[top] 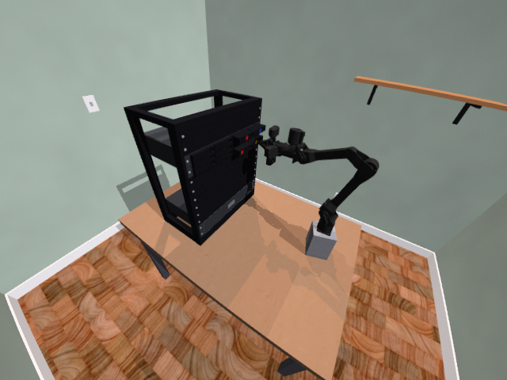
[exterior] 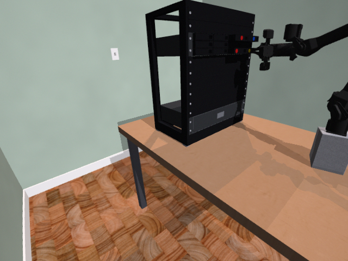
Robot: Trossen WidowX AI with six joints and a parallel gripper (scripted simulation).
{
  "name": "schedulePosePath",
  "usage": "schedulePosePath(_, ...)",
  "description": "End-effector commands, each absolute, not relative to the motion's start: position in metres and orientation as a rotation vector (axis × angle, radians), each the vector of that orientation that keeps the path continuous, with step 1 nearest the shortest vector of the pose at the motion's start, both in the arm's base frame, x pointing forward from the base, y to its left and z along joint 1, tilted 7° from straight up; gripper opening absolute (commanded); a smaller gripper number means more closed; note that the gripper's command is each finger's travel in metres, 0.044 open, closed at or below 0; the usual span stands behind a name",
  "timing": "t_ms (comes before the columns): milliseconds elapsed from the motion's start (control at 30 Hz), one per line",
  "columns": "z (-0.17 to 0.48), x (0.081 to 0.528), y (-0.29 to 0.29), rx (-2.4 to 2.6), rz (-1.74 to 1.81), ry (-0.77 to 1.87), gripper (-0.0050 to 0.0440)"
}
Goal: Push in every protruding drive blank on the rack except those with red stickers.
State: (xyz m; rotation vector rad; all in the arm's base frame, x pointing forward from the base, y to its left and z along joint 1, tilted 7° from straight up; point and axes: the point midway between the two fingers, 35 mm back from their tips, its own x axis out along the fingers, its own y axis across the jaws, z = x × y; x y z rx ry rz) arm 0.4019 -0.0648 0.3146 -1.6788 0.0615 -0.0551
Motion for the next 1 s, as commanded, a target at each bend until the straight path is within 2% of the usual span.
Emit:
schedulePosePath(0, 0.3306, 0.4034, -0.0647, -1.683, -0.088, 0.036, 0.0)
schedulePosePath(967, 0.3327, 0.4093, -0.0651, -1.683, -0.088, 0.036, 0.0)
